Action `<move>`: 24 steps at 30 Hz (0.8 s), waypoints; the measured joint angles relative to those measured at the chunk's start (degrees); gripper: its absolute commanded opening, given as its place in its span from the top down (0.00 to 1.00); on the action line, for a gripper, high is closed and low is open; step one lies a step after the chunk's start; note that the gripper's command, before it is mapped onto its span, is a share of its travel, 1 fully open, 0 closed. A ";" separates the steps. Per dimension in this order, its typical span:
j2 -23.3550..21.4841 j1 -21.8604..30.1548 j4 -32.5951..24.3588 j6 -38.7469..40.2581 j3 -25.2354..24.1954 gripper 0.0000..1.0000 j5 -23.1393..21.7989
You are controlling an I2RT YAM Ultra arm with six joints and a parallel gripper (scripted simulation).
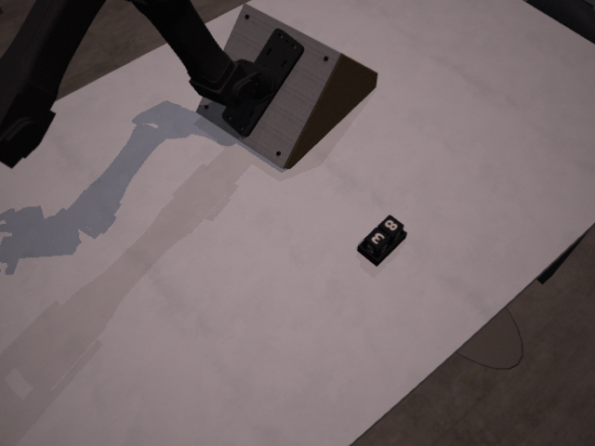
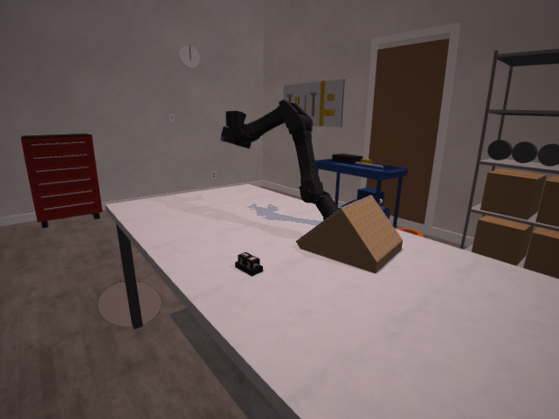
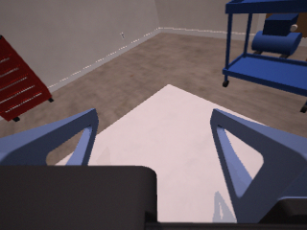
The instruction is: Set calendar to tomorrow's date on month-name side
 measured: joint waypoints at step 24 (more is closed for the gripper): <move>0.17 1.01 -0.28 0.07 0.02 0.00 -0.02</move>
